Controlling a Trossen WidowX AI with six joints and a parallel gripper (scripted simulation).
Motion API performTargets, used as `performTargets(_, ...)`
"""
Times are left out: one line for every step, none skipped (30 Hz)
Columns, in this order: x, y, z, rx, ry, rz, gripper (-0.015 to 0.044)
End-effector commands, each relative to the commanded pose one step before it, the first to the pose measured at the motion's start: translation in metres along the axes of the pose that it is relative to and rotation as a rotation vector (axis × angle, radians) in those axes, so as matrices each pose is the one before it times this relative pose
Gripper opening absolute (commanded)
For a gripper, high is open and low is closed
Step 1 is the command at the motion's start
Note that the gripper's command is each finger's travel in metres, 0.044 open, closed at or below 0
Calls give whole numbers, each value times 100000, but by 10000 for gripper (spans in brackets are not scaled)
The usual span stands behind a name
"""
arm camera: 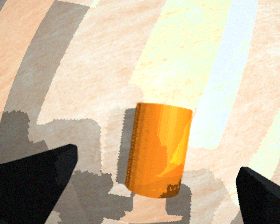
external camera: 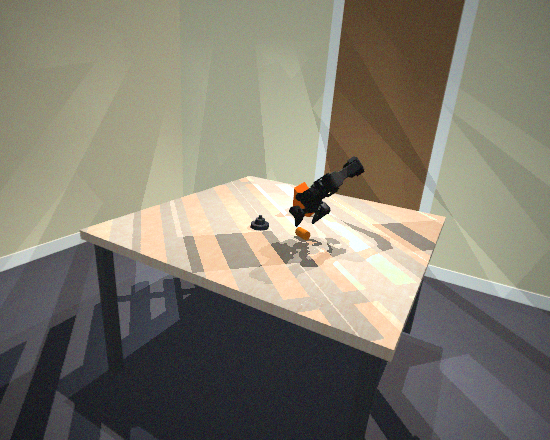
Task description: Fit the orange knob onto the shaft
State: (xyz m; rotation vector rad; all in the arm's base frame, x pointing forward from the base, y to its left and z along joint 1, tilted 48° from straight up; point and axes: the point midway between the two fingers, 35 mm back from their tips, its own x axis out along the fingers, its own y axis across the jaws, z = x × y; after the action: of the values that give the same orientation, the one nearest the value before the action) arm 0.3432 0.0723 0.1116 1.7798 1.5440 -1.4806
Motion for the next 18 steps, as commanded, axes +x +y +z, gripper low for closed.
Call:
performTargets(539,17,-103,1015,405,-394,440)
performTargets(122,8,-51,-1,1,4,440)
performTargets(149,9,-63,-1,2,5,440)
performTargets(150,8,-62,-2,3,4,440)
performTargets(150,8,-62,-2,3,3,440)
performTargets(150,7,-62,-2,4,3,440)
performTargets(150,6,-62,-2,4,2,440)
performTargets(150,5,-62,-2,5,2,440)
performTargets(150,4,-61,-2,5,1,440)
performTargets(151,4,-59,-2,5,0,440)
performTargets(151,3,-59,-2,6,0,440)
performTargets(151,2,-59,-2,6,-1,440)
performTargets(151,2,-59,-2,7,-1,440)
performTargets(151,1,-58,-2,7,-2,440)
performTargets(151,0,-58,-2,8,-3,440)
performTargets(151,-1,-58,-2,8,-3,440)
performTargets(152,-2,-58,-2,8,-4,440)
performTargets(152,-2,-57,-2,9,-4,440)
